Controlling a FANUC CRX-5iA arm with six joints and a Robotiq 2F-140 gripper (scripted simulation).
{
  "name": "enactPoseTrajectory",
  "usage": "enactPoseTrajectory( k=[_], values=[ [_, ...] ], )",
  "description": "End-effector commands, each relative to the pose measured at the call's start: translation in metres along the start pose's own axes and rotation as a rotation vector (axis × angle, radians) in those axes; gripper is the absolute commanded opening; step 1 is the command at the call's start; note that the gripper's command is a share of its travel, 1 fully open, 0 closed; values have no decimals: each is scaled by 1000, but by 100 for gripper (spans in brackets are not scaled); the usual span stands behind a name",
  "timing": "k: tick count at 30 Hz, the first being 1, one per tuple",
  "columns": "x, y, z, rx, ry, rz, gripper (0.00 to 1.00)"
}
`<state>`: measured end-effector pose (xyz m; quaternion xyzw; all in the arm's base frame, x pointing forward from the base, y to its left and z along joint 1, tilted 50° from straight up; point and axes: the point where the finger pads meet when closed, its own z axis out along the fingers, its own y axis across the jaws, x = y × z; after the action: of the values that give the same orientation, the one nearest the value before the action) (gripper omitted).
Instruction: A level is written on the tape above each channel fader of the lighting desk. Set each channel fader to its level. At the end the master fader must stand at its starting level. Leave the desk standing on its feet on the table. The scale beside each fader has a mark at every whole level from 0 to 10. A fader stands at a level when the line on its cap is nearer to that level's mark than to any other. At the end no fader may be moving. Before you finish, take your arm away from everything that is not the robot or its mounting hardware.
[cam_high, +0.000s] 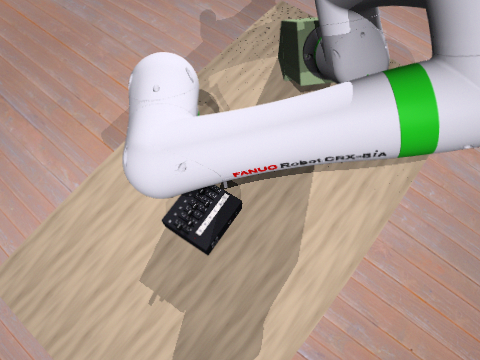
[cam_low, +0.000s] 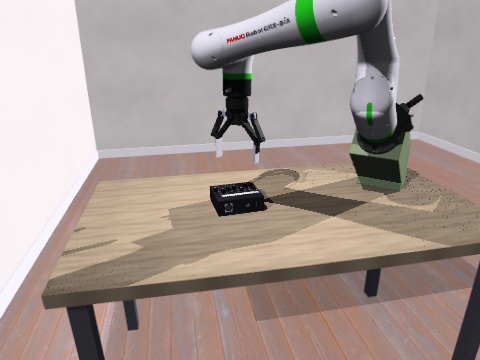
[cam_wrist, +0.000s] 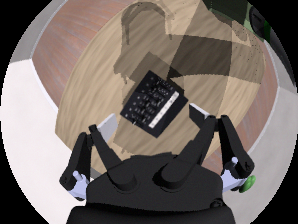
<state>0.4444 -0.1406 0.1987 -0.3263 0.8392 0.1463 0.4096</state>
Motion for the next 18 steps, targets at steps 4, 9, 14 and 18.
enactPoseTrajectory(
  k=[4, 9, 14, 18],
  values=[
    [14, -3, 12, 6, 7, 439, 100],
    [27, -5, 23, 7, -5, 690, 100],
    [38, -6, 33, 7, -16, 971, 100],
    [46, -7, 39, 6, -24, 1195, 100]
  ],
)
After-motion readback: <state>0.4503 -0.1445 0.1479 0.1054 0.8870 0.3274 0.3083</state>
